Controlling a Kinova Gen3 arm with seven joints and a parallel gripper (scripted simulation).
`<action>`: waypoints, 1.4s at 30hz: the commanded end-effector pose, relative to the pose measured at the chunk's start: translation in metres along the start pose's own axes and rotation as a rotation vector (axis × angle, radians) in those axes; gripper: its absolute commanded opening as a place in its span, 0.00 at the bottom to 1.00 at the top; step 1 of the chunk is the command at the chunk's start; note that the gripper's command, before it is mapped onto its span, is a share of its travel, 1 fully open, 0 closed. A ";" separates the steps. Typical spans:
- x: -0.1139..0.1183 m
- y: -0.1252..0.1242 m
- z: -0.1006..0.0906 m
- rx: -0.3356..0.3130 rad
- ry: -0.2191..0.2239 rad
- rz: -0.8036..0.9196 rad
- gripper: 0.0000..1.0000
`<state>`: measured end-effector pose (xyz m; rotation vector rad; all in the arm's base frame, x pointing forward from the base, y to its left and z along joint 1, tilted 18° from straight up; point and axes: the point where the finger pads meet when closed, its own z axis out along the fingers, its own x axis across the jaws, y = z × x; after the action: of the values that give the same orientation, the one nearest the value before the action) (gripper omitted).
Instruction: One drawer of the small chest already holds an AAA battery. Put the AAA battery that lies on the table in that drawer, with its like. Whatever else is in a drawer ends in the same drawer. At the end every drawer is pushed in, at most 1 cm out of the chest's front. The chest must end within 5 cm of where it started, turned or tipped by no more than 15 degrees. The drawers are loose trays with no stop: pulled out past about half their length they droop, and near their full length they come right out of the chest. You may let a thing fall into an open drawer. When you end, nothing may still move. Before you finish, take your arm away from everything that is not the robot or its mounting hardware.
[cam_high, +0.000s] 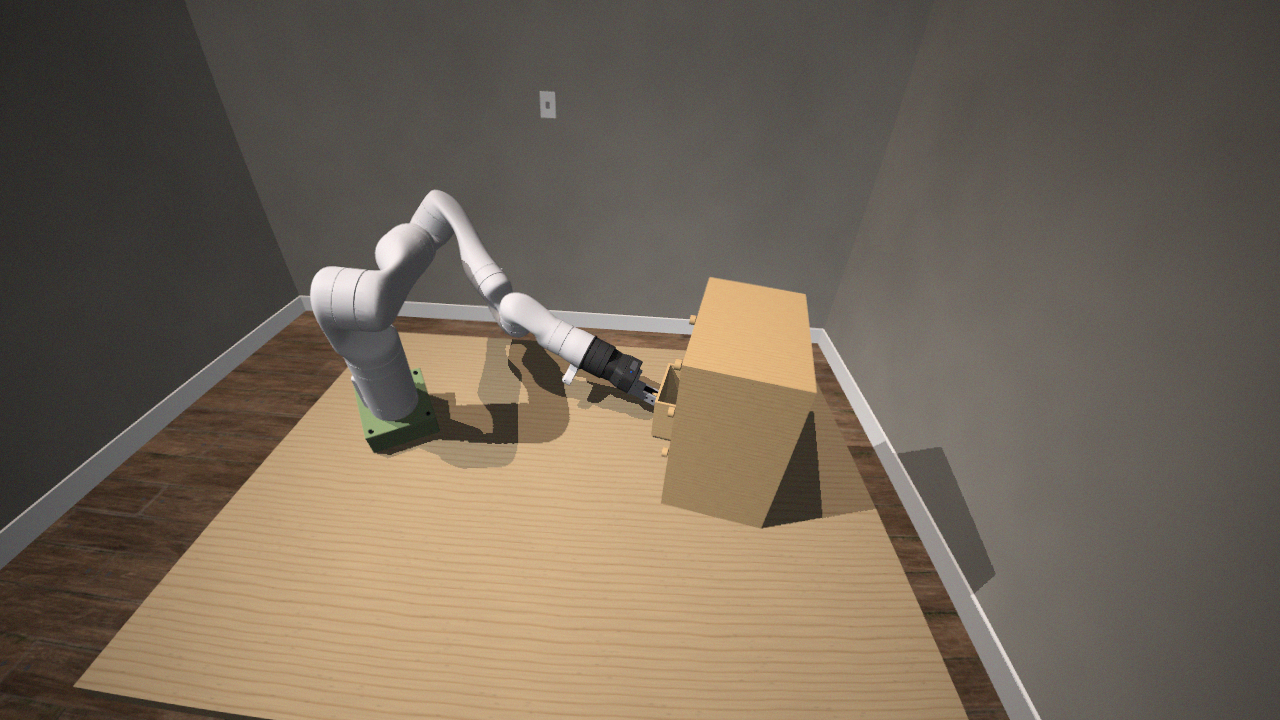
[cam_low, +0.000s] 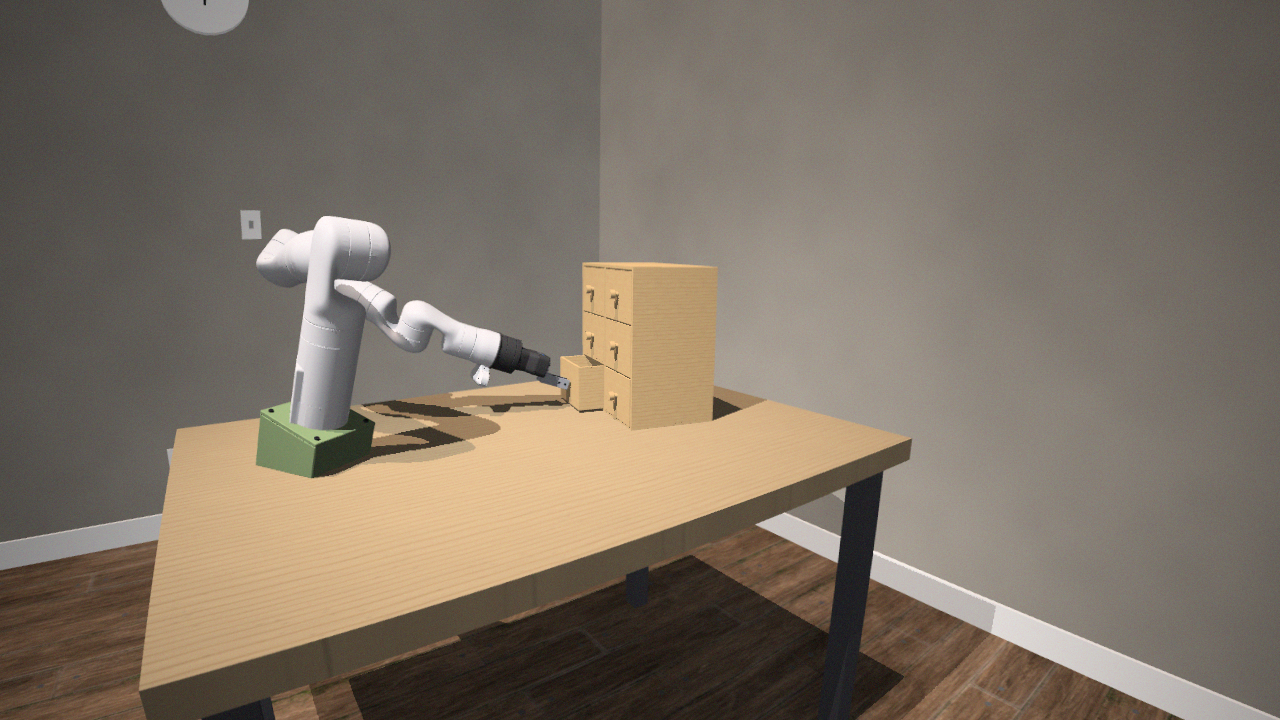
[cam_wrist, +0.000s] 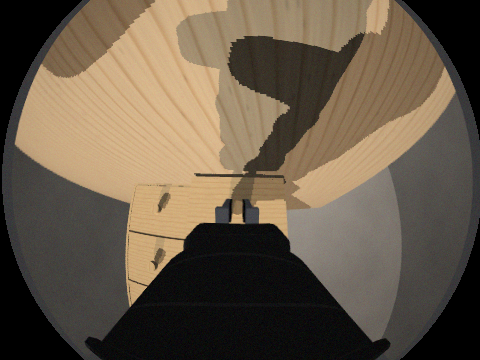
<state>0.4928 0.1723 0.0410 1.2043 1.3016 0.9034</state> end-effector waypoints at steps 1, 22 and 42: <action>-0.001 0.001 0.002 -0.001 -0.003 0.003 0.37; -0.001 0.005 0.012 -0.001 -0.003 0.003 0.37; -0.001 0.010 0.025 -0.001 -0.003 0.003 0.37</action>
<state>0.5168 0.1708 0.0465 1.2041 1.3017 0.9031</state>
